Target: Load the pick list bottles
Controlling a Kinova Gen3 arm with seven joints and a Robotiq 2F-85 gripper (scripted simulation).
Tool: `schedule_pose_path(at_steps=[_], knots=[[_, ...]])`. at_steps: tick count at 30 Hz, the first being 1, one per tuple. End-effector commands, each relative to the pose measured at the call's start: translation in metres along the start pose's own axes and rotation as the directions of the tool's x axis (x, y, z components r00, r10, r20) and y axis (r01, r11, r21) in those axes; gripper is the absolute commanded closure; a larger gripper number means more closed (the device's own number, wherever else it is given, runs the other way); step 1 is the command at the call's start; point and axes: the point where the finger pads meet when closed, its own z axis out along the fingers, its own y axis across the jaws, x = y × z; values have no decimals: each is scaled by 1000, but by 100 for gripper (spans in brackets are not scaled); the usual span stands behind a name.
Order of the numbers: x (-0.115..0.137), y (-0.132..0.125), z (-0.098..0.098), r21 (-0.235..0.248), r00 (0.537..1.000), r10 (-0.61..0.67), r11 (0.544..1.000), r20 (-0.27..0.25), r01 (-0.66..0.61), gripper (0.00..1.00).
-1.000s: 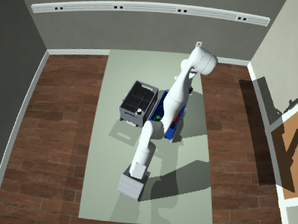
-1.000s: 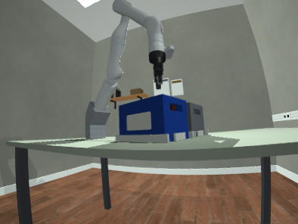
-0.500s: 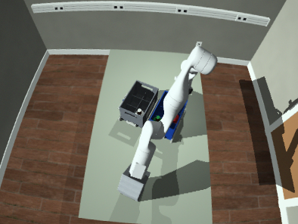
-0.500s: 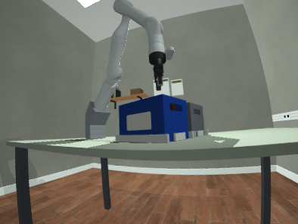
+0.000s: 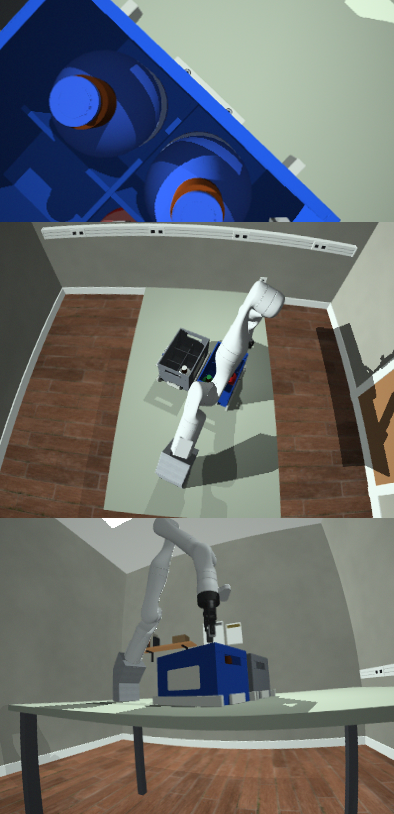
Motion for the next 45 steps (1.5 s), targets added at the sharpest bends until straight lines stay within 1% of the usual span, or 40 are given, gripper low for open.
schedule_pose_path(at_steps=[1,45], knots=[[0,0,4,0,1000,0,1000,-1,0,33],[0,0,57,0,1000,0,1000,-1,0,33]])
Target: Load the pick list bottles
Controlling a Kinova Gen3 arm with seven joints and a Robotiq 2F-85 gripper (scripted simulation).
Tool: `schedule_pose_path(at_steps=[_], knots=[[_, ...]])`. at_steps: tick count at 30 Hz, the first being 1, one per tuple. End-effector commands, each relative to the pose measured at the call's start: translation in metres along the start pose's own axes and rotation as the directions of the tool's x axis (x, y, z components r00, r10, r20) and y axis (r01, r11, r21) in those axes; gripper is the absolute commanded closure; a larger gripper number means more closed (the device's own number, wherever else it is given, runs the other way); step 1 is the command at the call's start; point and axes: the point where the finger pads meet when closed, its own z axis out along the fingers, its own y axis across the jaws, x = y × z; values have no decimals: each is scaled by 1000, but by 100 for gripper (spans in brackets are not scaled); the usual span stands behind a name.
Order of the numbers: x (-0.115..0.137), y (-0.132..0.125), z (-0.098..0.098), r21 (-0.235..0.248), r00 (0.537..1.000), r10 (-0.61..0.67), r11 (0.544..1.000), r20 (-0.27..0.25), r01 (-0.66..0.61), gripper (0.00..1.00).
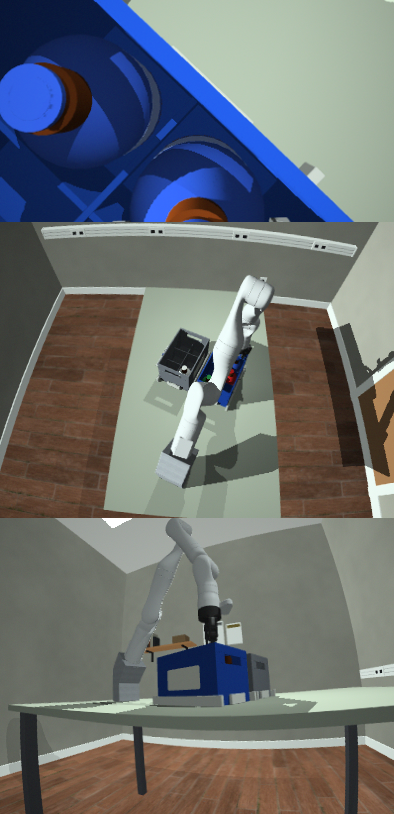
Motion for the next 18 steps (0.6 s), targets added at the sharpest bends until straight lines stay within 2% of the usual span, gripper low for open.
schedule_pose_path(at_steps=[1,16,17,18], knots=[[0,0,5,2,1000,0,1000,-2,0,33],[0,0,8,2,1000,0,1000,-2,0,33],[0,0,4,2,1000,0,1000,-2,0,52],[0,0,4,2,1000,0,1000,-2,0,52]])
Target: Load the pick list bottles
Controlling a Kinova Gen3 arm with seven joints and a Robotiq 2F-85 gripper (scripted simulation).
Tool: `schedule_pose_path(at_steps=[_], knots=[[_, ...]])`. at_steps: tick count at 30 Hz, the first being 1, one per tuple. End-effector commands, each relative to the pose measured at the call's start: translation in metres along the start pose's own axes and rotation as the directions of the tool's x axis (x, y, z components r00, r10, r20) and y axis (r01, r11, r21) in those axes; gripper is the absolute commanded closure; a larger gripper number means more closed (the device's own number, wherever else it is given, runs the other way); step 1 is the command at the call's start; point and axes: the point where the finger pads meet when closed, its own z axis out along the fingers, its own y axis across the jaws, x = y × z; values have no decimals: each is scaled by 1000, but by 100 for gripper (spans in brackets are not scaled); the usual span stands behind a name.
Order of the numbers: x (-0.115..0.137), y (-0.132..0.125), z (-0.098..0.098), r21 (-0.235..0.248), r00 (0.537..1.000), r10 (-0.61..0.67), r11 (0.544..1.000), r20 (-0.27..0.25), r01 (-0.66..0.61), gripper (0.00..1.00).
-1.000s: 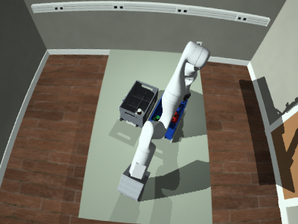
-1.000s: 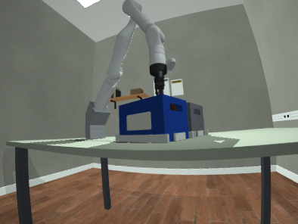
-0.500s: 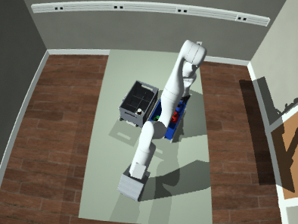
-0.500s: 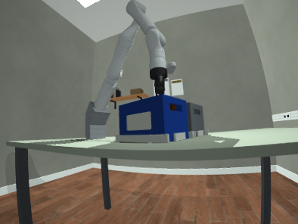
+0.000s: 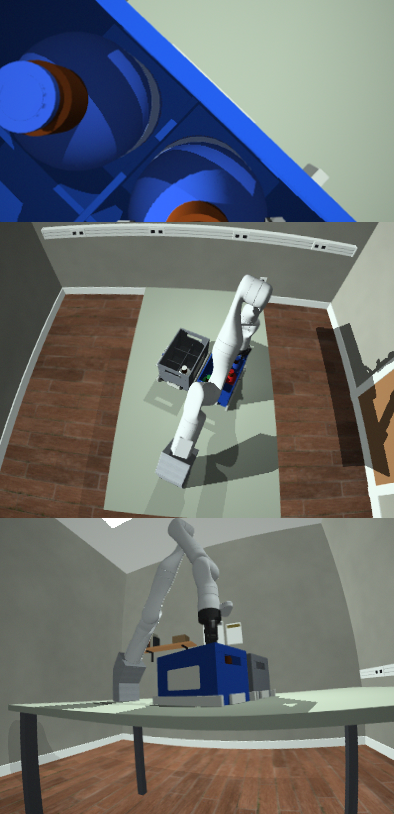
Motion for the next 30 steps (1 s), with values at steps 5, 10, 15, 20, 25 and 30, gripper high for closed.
schedule_pose_path(at_steps=[5,10,15,20,25,30], knots=[[0,0,-3,-1,1000,1,1000,-1,-1,52],[0,1,-3,-1,1000,1,1000,-1,-1,52],[0,0,-3,-1,1000,1,1000,-1,-1,53],[0,0,-3,-1,1000,1,1000,-1,-1,54],[0,0,-3,-1,1000,1,1000,-1,-1,56],[0,0,-3,-1,1000,1,1000,-1,-1,58]])
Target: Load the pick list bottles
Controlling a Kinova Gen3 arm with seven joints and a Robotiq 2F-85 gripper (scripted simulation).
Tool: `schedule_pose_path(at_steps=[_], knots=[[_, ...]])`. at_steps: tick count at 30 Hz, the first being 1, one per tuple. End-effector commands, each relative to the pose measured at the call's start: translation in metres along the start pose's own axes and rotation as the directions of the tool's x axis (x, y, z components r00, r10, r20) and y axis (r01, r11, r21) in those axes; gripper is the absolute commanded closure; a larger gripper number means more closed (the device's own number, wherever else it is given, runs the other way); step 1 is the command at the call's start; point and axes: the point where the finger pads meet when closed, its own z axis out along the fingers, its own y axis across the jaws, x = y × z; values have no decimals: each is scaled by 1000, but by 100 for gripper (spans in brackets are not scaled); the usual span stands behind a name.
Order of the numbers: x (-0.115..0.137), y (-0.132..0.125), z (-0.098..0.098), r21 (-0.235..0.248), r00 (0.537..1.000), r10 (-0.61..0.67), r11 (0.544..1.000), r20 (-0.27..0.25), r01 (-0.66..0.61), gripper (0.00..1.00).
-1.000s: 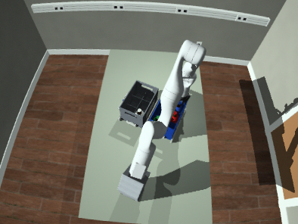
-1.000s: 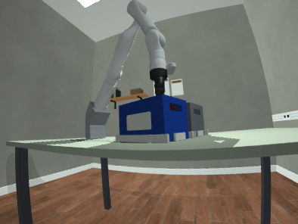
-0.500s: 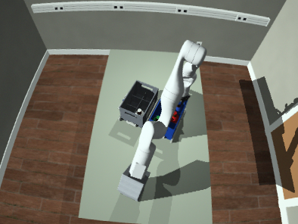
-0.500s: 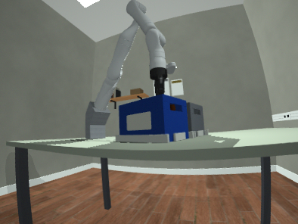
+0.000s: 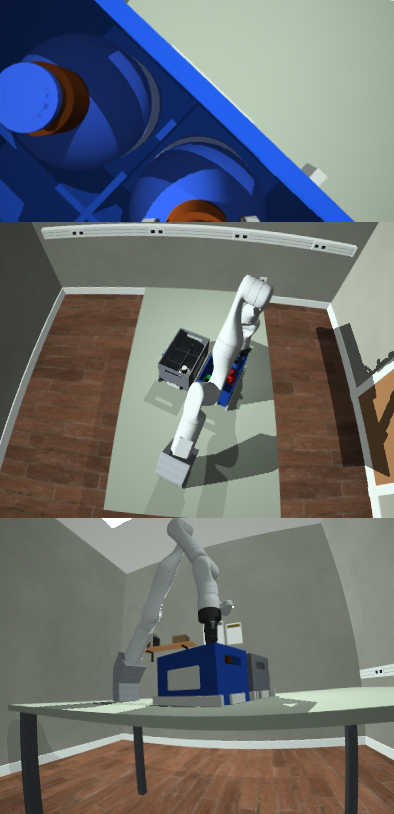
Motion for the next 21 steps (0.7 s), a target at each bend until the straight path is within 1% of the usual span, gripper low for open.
schedule_pose_path(at_steps=[1,17,21], knots=[[0,0,0,-1,1000,0,1000,-1,0,58],[0,0,0,0,1000,0,1000,-1,0,64],[0,0,0,0,1000,0,1000,-1,0,64]])
